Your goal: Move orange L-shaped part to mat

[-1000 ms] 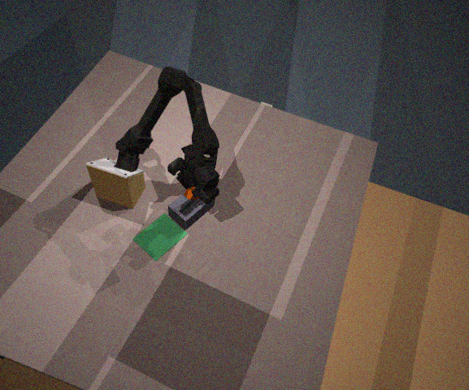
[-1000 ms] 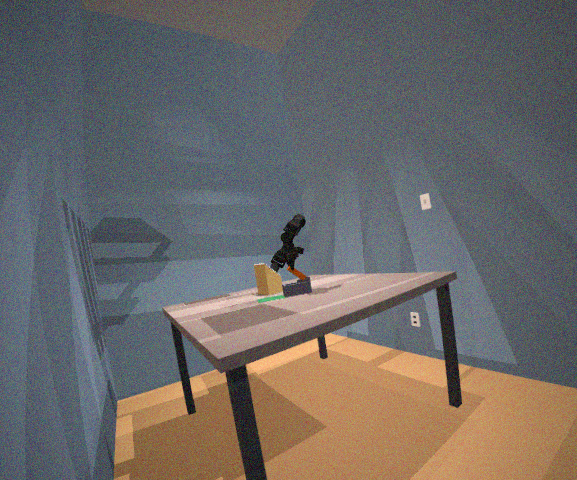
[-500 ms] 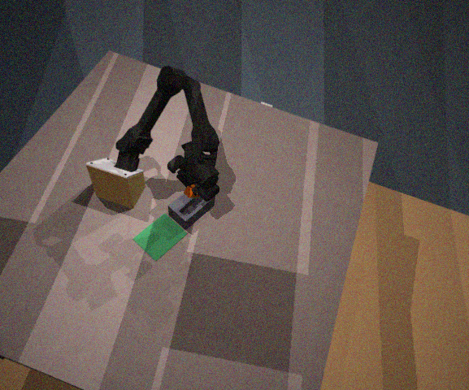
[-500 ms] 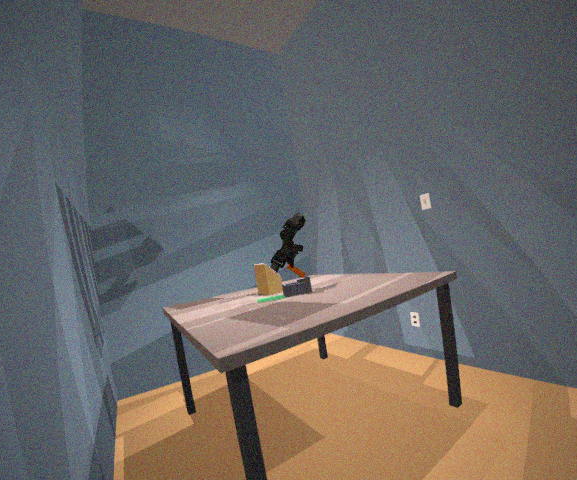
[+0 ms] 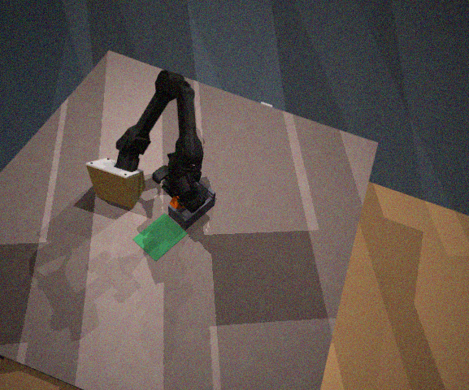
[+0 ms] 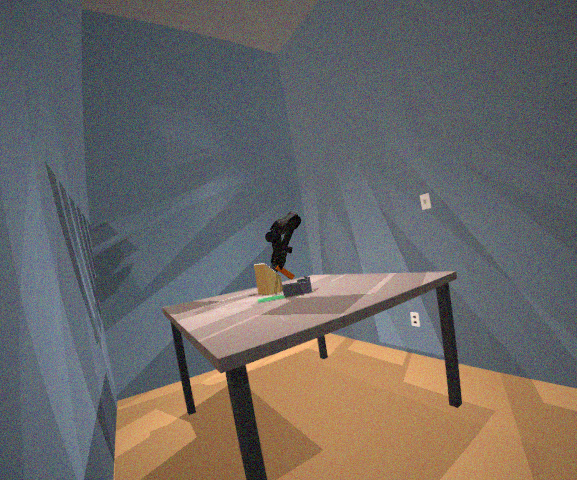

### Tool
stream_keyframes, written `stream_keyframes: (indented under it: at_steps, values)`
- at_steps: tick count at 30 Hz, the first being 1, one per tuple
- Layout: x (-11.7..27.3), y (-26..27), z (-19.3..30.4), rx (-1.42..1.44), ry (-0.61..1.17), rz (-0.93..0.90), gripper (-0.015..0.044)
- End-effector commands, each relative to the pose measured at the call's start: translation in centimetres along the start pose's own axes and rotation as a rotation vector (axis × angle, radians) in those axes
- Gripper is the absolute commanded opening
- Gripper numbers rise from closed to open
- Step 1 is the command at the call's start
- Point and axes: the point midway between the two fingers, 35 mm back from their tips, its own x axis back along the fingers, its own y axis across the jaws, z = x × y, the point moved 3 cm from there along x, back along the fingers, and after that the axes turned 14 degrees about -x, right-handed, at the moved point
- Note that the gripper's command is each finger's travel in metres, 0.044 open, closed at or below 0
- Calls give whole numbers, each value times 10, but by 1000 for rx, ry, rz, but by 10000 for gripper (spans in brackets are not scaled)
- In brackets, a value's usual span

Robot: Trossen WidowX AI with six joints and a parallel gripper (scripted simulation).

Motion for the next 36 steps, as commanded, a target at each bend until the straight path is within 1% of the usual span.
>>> stream_keyframes:
  at_steps: [1,17,24,36]
  values:
    - [-2,-3,22,-3,2,-6,0]
    - [-1,-13,102,-4,8,-3,0]
    - [-3,-13,103,-4,8,-3,0]
    - [-22,-13,103,-3,7,-3,0]
